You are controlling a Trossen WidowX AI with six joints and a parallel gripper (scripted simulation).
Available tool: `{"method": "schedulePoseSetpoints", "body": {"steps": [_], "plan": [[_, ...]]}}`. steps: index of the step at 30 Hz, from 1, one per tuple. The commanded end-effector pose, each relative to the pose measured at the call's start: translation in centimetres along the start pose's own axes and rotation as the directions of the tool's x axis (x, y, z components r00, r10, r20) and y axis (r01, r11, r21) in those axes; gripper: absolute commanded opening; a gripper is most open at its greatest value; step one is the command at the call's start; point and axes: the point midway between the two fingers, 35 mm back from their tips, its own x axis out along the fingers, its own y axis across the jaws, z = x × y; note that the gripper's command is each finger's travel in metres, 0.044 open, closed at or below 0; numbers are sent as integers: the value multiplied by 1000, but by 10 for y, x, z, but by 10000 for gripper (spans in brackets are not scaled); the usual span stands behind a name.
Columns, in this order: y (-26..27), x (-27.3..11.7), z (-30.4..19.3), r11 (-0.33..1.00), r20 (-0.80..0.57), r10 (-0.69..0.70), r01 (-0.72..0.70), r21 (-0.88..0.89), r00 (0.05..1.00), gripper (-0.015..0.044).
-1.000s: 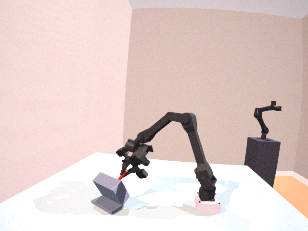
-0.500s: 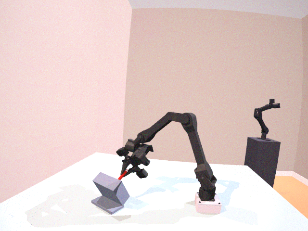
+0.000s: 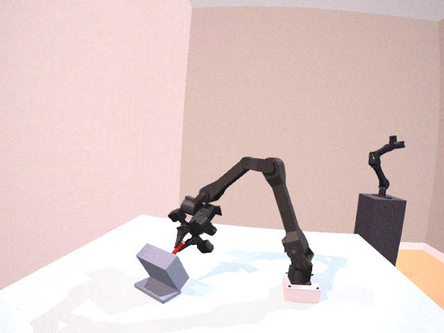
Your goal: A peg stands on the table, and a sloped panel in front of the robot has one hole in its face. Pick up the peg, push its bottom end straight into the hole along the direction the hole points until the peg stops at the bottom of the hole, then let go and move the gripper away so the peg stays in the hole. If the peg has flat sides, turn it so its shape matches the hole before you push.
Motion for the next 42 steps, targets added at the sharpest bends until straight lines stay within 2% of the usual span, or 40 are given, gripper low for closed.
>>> {"method": "schedulePoseSetpoints", "body": {"steps": [1, 42], "plan": [[0, 3, 0, 1000, -1, 1, -1, 1, 1000, 0], [0, 28, 0, 1000, 0, -1, 1, 1, 1000, 0]]}}
